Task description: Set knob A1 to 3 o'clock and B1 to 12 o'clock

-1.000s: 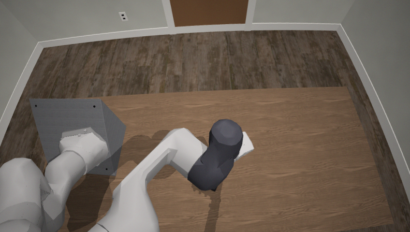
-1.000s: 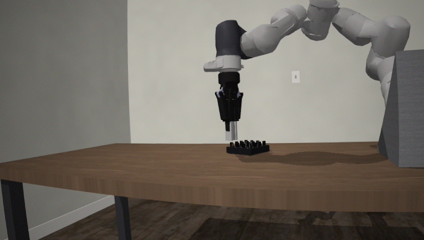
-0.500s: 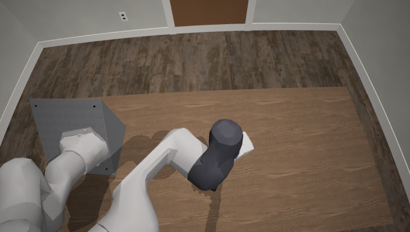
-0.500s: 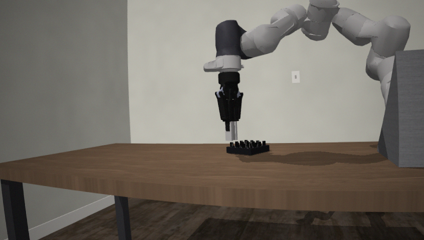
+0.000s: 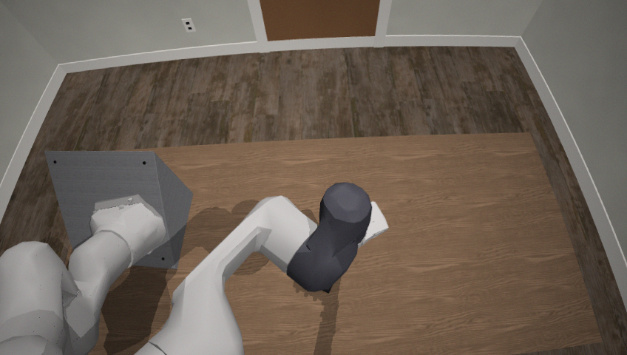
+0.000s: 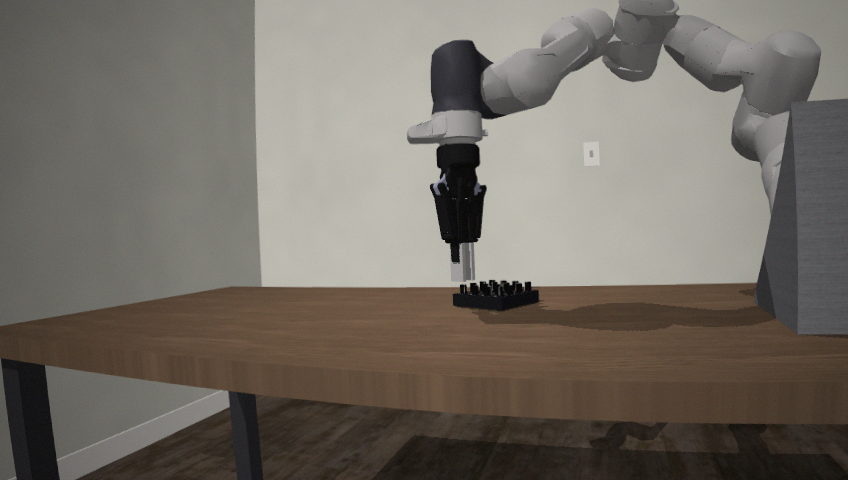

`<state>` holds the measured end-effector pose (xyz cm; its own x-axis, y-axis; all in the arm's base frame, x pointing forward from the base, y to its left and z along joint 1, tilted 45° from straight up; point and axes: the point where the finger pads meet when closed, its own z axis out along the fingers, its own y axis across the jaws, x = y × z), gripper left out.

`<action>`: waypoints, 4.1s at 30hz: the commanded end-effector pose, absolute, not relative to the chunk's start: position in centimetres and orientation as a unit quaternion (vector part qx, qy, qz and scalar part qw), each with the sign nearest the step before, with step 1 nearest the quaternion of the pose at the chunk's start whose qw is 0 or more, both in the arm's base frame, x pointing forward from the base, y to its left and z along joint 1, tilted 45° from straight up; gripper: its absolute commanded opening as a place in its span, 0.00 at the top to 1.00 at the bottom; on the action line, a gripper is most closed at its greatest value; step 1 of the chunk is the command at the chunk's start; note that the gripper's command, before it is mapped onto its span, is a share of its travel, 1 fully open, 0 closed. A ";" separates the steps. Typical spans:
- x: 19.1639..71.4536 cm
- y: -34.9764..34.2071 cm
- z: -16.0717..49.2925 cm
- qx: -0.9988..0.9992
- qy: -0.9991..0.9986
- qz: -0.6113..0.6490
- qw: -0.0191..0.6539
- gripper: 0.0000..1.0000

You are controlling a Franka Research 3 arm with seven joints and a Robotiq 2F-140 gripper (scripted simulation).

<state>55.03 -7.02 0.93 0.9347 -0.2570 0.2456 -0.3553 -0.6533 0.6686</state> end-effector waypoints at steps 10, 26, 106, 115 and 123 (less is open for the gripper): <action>55.1 -7.2 0.9 0.906 -0.171 0.066 0.381 0.88; 55.1 -7.2 0.9 0.906 -0.171 0.066 0.381 0.88; 55.1 -8.2 -0.1 0.906 -0.171 0.066 0.381 0.95; 55.1 -8.2 -0.1 0.906 -0.171 0.066 0.381 0.95; 55.1 -8.2 -0.1 0.906 -0.171 0.066 0.381 0.95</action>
<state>55.10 -8.03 0.02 0.9347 -0.2566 0.2459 -0.3553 -0.6537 0.6682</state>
